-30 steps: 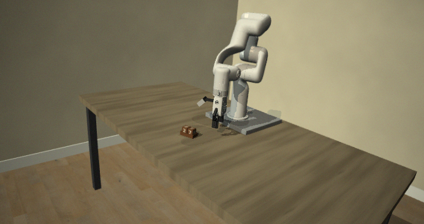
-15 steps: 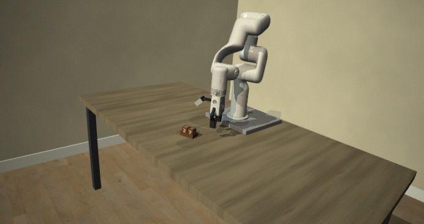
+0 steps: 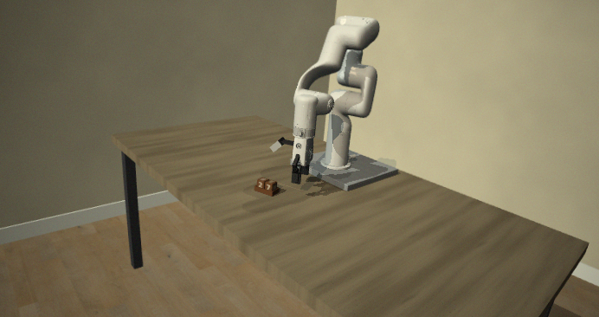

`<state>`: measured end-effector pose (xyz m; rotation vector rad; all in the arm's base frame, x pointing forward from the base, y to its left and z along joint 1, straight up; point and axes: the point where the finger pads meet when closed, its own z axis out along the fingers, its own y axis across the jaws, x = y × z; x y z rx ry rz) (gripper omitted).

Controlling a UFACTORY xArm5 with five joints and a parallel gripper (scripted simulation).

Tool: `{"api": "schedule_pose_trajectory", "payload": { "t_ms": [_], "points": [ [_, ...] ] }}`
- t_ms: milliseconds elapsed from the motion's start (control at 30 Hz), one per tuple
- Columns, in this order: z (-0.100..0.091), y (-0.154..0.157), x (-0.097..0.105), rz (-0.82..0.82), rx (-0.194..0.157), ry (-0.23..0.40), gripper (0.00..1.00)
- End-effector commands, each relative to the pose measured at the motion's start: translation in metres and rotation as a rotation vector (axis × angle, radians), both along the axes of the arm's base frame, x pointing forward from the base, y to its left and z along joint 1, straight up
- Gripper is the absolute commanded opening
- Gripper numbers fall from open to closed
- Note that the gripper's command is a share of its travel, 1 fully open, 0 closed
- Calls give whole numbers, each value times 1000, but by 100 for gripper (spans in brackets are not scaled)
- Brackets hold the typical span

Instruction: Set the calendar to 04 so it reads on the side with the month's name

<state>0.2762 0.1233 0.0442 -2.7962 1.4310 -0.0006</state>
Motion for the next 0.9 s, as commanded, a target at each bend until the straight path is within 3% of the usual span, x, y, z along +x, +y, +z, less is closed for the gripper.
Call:
{"api": "schedule_pose_trajectory", "payload": {
  "t_ms": [0, 133, 367, 567, 867],
  "points": [
    [1, 4, 11, 0, 1, -3, 100],
    [1, 9, 24, 0, 1, -3, 100],
    [1, 10, 28, 0, 1, -3, 100],
    [1, 17, 48, 0, 1, -3, 100],
    [-5, 18, 49, 0, 1, -3, 100]
  ]
}}
